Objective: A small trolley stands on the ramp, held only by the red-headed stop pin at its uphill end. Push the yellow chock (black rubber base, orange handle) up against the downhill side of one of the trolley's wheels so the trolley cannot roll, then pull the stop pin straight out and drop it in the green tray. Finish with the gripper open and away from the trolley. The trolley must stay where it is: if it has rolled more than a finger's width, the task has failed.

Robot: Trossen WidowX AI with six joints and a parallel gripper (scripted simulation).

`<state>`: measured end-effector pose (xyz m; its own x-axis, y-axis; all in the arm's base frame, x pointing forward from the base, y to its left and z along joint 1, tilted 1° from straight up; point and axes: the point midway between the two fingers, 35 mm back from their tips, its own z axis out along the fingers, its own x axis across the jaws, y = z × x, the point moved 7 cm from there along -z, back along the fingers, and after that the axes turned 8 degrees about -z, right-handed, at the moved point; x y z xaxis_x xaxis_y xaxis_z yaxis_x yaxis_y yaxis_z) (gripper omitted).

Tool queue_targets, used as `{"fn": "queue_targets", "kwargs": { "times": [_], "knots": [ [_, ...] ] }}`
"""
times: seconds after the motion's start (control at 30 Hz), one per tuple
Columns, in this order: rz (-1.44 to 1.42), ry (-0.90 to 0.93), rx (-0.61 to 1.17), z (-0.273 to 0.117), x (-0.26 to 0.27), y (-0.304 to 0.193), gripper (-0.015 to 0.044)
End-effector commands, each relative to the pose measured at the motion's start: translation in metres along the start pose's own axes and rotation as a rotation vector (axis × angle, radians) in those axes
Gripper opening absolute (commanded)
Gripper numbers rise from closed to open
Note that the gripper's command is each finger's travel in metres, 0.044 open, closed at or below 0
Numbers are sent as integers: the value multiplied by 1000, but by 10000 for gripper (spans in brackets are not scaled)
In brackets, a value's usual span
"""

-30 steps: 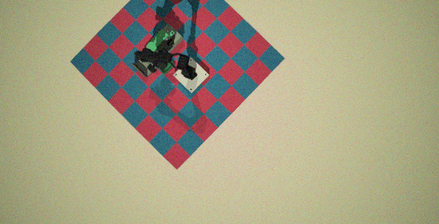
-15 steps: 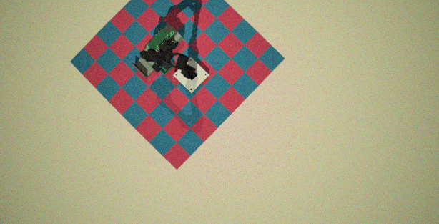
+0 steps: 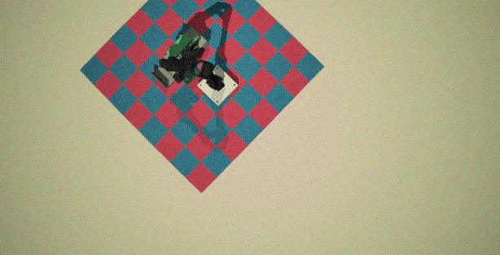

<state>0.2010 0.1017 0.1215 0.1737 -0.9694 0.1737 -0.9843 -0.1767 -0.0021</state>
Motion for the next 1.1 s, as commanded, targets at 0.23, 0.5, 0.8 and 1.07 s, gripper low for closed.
{"fn": "queue_targets", "kwargs": {
  "times": [0.23, 0.5, 0.8, 1.07],
  "knots": [
    [5, 4, -6, 1, -8, -2, 190],
    [5, 4, -6, 1, -12, -3, 190],
    [5, 3, -5, 2, -17, -4, 190],
    [5, 3, -5, 3, -21, -5, 190]
  ]
}}
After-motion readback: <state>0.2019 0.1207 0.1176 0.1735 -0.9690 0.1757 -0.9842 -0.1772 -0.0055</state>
